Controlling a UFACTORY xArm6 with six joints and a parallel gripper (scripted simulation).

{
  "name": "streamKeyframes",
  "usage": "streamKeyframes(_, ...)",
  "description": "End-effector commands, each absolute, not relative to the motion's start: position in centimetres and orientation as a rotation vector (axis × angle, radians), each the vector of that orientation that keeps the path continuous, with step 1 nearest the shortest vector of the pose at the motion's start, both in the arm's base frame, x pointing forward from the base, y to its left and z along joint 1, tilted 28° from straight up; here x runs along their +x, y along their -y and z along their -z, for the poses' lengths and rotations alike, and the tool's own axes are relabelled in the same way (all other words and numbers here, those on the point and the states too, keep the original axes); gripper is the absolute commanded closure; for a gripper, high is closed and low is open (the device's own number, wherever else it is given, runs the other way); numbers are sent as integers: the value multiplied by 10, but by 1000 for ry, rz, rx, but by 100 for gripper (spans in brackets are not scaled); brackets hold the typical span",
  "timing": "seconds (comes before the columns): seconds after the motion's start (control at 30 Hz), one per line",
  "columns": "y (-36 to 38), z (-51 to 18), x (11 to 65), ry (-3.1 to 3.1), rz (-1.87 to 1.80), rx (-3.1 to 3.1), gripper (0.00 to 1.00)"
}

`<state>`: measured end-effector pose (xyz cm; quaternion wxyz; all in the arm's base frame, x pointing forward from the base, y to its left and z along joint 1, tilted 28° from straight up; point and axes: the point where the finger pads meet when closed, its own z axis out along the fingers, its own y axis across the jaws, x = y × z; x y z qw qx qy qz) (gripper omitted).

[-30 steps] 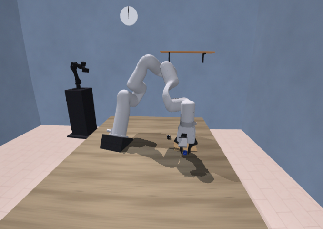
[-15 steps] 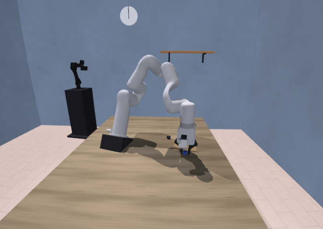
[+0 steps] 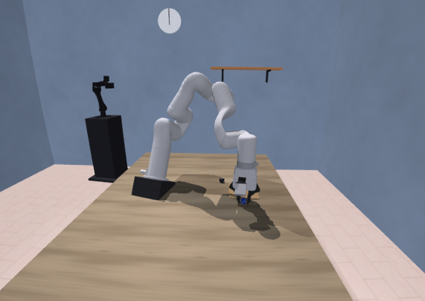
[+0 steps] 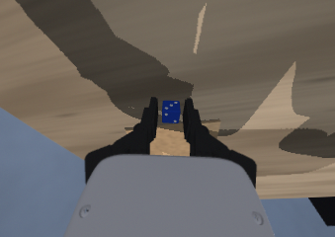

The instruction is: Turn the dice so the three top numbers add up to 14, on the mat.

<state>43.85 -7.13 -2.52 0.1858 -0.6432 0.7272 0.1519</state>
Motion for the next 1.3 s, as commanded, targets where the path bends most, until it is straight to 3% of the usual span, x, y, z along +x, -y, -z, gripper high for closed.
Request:
streamKeyframes(0.0,72,24,440,-2048,-423,-1811,64)
streamKeyframes(0.43,72,24,440,-2048,-423,-1811,64)
streamKeyframes(0.47,72,24,440,-2048,-423,-1811,85)
streamKeyframes(1.27,72,24,440,-2048,-423,-1811,85)
